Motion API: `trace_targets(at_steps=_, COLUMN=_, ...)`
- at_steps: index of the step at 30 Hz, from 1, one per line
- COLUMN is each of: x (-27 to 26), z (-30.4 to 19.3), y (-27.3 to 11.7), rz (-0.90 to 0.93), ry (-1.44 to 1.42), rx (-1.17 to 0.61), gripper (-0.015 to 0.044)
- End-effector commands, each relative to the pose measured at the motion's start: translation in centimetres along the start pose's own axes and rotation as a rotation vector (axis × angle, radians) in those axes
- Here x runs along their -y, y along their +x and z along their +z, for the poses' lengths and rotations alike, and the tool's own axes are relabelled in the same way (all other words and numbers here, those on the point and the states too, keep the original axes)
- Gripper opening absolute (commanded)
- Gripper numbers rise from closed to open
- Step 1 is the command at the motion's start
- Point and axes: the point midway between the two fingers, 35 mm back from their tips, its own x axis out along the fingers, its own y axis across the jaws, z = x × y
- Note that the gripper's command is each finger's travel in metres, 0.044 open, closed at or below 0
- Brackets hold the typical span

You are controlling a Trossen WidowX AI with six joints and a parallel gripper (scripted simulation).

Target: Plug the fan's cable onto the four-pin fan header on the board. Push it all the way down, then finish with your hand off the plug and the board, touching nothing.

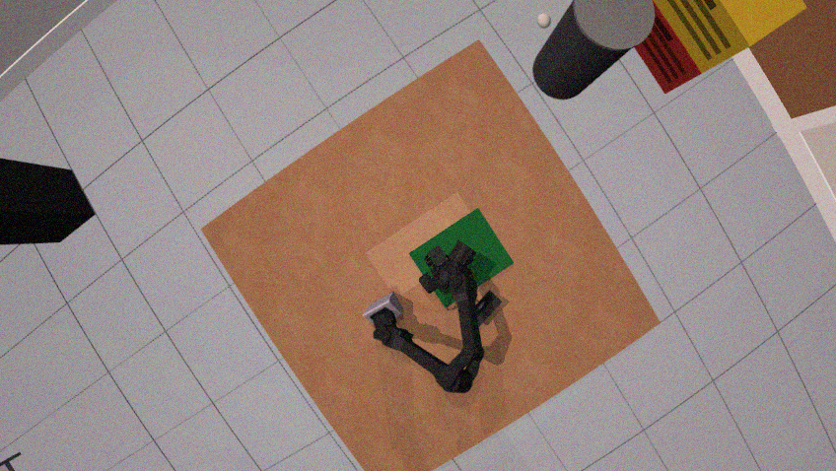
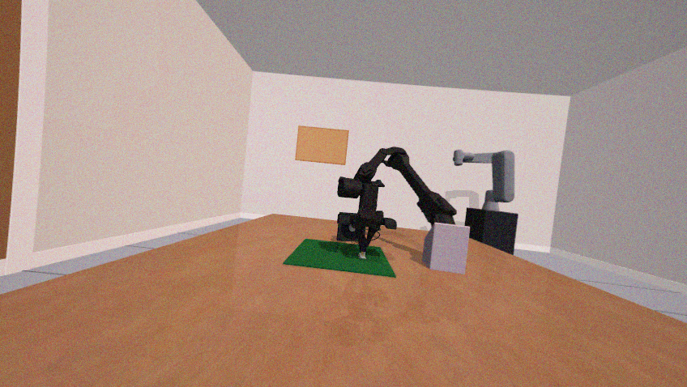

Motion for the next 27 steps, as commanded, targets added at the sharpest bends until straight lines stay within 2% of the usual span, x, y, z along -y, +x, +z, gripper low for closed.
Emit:
trace_targets(at_steps=1, x=0.0, z=0.0, y=0.1, rz=-0.001, ry=-0.007, rx=-0.003, gripper=0.0000)
trace_targets(at_steps=27, x=0.0, z=-0.1, y=1.7, rz=-0.001, ry=-0.007, rx=-0.004, gripper=0.0000)
